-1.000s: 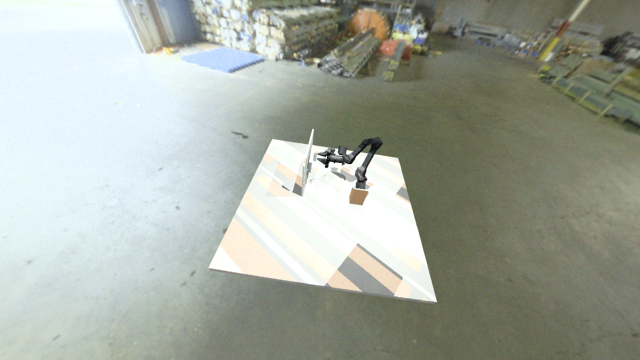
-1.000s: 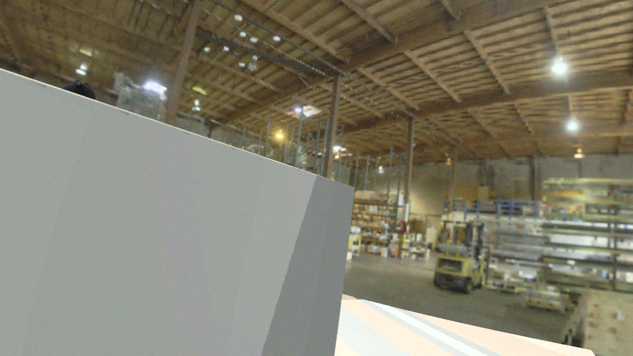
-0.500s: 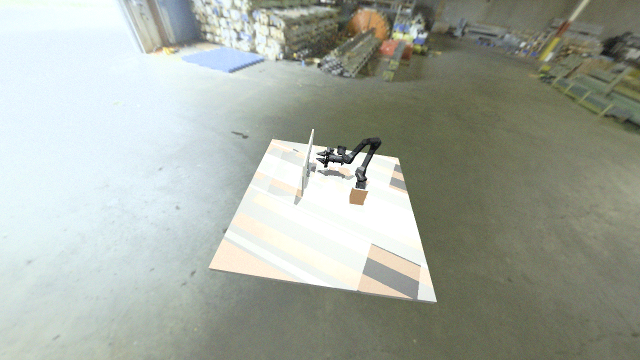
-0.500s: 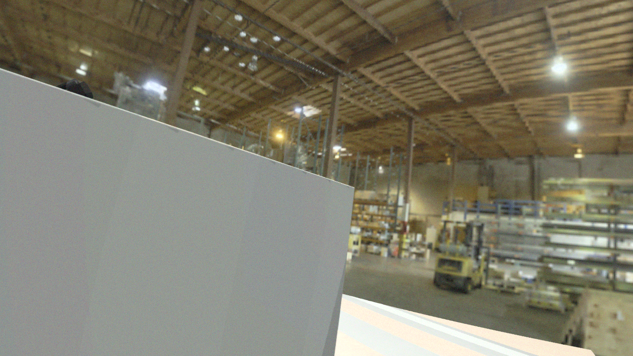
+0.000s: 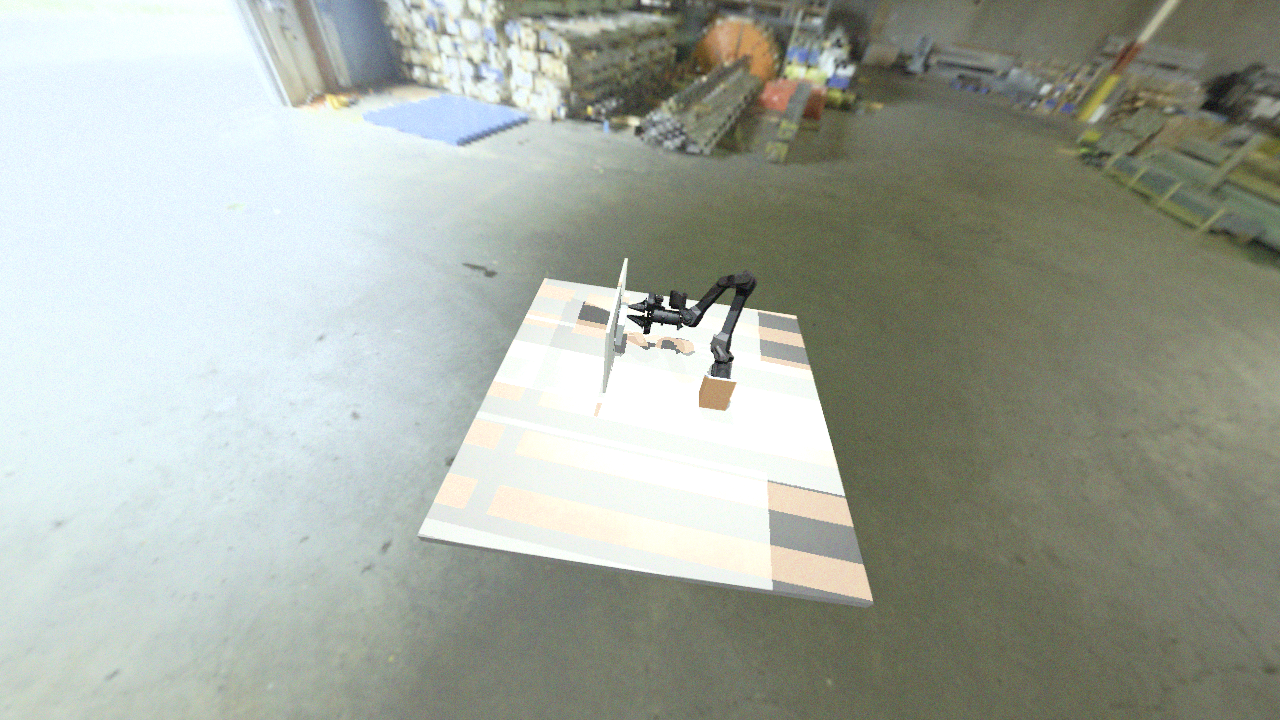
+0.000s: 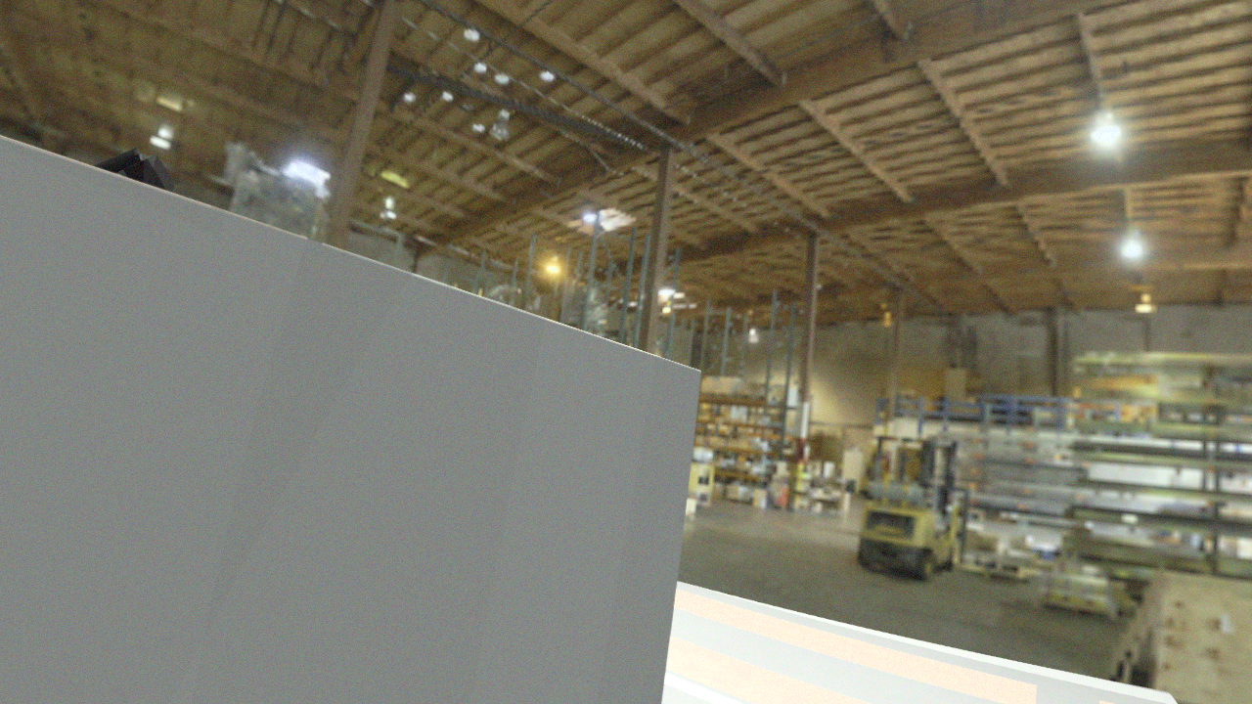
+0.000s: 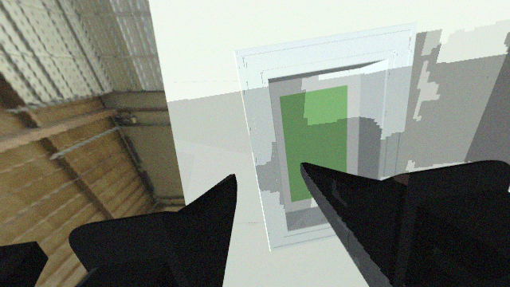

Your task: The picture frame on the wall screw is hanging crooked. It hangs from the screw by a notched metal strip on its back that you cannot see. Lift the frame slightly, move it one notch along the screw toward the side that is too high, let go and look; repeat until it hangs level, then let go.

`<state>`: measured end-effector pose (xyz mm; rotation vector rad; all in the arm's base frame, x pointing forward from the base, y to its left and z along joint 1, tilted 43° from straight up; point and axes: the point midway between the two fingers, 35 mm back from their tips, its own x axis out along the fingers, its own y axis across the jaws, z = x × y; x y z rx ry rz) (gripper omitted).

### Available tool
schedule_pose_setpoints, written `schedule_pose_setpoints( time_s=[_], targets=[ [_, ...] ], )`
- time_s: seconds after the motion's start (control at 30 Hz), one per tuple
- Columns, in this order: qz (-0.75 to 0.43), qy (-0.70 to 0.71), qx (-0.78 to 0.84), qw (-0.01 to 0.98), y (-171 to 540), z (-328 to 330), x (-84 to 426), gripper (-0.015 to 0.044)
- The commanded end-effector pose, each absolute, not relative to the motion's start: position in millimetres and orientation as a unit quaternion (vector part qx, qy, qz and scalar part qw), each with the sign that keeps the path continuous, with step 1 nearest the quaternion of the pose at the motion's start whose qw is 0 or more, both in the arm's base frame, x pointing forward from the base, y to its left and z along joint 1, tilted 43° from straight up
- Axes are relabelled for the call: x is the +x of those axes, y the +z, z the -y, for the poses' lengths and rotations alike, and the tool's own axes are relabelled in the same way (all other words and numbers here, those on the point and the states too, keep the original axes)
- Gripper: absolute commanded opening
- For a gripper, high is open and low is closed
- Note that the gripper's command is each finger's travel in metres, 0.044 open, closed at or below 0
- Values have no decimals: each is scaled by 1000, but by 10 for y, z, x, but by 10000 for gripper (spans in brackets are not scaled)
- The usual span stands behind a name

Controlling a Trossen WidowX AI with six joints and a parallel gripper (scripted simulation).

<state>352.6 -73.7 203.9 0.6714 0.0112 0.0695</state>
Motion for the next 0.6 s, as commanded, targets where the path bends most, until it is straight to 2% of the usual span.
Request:
schedule_pose_setpoints(
  time_s=[0.0,0.57],
  targets=[
    [-2,33,329,944,2065,741,3596,260],
    [-1,33,329,944,2061,727,3718,260]
  ],
)
